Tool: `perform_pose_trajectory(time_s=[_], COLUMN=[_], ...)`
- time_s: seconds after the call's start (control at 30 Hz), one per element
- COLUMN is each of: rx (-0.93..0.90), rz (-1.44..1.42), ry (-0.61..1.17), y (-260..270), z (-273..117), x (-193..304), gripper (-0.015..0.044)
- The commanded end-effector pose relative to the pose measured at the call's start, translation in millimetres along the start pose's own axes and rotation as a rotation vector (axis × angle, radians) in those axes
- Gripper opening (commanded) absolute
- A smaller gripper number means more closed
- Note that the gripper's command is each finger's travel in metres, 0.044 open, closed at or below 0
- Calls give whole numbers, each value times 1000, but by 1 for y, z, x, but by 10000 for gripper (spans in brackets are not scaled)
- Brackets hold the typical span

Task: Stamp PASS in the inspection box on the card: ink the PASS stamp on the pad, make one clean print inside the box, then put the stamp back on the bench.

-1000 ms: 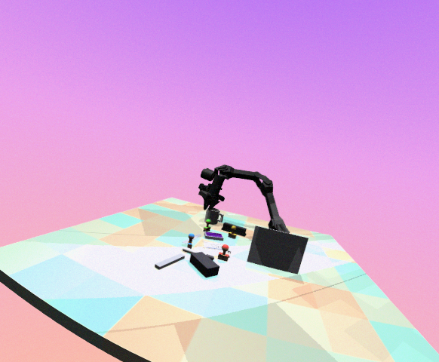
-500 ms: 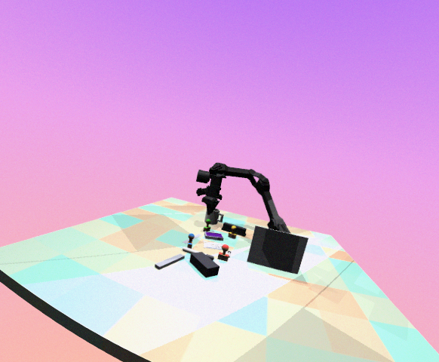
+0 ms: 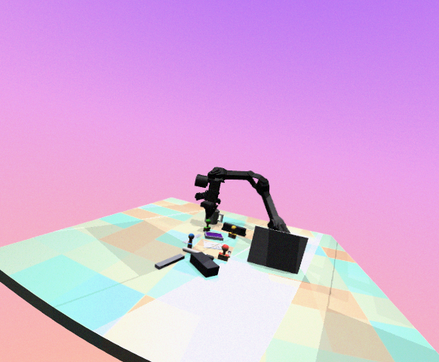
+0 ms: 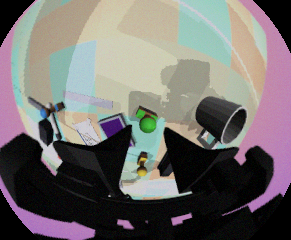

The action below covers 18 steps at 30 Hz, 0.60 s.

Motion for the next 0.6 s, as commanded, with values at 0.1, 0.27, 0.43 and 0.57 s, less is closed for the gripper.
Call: perform_pose_trajectory(time_s=[0.1,0.27,0.43,0.57], rx=[5,5,6,6], rz=[-2,-2,-2,-1], ry=[2,2,2,2], y=[-1,-1,0,0], z=[12,20,28,35], x=[1,1,2,2], gripper=[214,214,214,214])
Point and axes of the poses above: the point midway between the two fingers, 35 mm back from their tips, its own z axis out along the fingers, its own y axis across the jaws, x = y × z, the point moved 6 cm from there along -z, back along the fingers, and after that the axes turned 13 degrees about -z, right-handed, at the moved point
